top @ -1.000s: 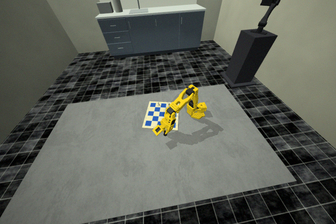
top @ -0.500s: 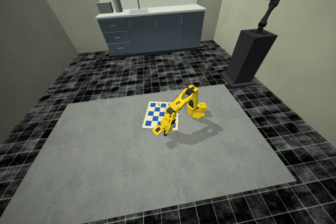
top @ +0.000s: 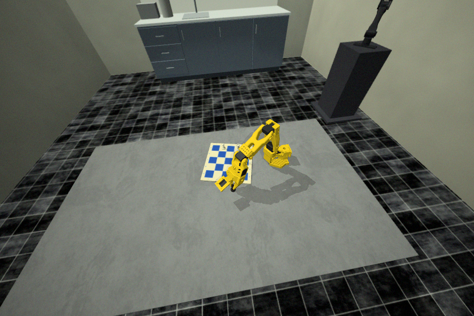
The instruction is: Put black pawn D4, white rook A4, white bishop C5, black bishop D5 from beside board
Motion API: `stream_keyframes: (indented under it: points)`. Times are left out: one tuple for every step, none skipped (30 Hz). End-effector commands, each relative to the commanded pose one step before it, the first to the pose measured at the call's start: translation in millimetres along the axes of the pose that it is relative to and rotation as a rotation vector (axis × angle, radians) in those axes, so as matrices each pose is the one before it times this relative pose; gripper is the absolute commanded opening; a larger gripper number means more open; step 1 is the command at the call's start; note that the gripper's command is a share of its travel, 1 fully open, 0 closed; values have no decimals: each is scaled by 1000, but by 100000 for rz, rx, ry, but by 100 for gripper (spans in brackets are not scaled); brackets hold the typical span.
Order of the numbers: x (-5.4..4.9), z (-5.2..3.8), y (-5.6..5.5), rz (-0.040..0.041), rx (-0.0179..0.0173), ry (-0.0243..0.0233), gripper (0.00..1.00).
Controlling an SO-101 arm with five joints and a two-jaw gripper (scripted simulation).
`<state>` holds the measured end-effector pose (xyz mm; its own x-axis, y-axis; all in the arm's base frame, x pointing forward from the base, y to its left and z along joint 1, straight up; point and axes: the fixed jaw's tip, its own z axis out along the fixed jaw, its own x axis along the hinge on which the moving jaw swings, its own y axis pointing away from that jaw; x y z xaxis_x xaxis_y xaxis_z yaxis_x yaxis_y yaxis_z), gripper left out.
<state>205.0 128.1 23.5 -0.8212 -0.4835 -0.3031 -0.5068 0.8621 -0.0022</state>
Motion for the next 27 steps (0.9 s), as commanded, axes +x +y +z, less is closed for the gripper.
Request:
stream_keyframes:
  points:
    - [2814,394,-2293,549,205,1949,0]
    - [-291,-1016,-189,-1,22,-1,0]
    - [-325,-1159,-214,-1,25,-2,0]
    - [-350,-1299,-240,-1,28,-1,0]
    - [-375,-1438,-263,-1,31,-2,0]
    - [-389,-1570,-288,-1,34,-1,0]
    - [-443,-1679,-209,-1,24,-3,0]
    - [-536,-1755,-8,0,0,-3,0]
    - [-545,-1863,-7,0,0,-4,0]
    - [-543,-1959,-8,0,0,-2,0]
    - [-538,-2045,-7,0,0,-3,0]
    - [-522,-2115,-8,0,0,-2,0]
    - [-597,-2132,-8,0,0,-3,0]
    - [-639,-2145,-10,0,0,-3,0]
    - [0,0,0,0,0,0,0]
    - [0,0,0,0,0,0,0]
    - [-613,-2175,-8,0,0,-3,0]
    - [-578,-2188,-9,0,0,-2,0]
    - [-544,-2187,-7,0,0,-2,0]
    - [-571,-2139,-9,0,0,-1,0]
    - [-623,-2069,-8,0,0,-3,0]
    - [-574,-2021,-9,0,0,-1,0]
    - [-527,-1961,-7,0,0,-2,0]
    - [-477,-1884,-7,0,0,0,0]
    - [-431,-1796,-6,0,0,-1,0]
    - [-471,-1660,-7,0,0,-1,0]
    - [-462,-1536,-6,0,0,-2,0]
